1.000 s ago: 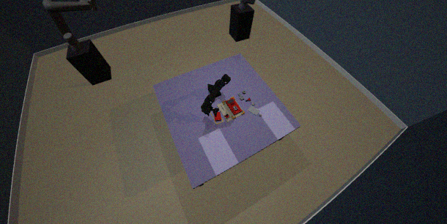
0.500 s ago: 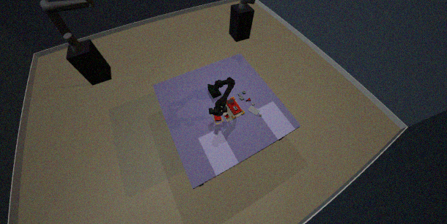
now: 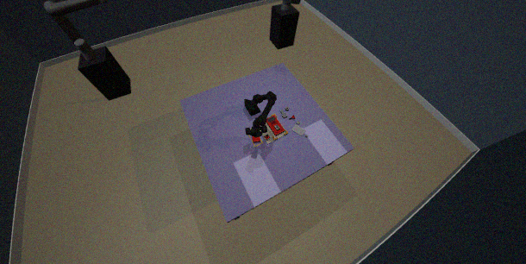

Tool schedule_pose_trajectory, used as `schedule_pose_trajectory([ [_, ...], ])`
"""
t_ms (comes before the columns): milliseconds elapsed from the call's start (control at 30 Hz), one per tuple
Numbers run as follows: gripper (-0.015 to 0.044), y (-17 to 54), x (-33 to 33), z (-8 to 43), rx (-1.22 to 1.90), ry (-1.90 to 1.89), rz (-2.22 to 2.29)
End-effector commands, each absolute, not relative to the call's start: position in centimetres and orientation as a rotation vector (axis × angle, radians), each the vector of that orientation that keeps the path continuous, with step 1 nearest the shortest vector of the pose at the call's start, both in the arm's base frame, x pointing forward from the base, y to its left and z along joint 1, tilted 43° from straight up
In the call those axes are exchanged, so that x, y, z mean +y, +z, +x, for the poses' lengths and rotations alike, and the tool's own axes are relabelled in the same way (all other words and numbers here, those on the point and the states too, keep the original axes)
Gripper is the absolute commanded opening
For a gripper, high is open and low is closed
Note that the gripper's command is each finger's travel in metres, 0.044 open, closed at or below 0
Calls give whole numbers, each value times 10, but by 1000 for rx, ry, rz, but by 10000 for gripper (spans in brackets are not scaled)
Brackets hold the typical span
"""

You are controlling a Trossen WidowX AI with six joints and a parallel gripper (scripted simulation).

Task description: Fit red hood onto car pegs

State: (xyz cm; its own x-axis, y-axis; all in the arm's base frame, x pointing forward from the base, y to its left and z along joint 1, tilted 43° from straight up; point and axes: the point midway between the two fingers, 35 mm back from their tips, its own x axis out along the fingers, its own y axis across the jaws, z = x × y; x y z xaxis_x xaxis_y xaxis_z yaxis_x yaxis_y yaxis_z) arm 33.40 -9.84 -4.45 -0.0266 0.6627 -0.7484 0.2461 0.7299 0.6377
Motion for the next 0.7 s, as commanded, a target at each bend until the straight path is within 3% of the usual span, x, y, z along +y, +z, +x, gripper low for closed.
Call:
schedule_pose_trajectory([
  [0, 440, -48, -95, 333, 1610, 388, 755],
  [667, 440, -61, -84, 333, 1610, 389, 755],
])
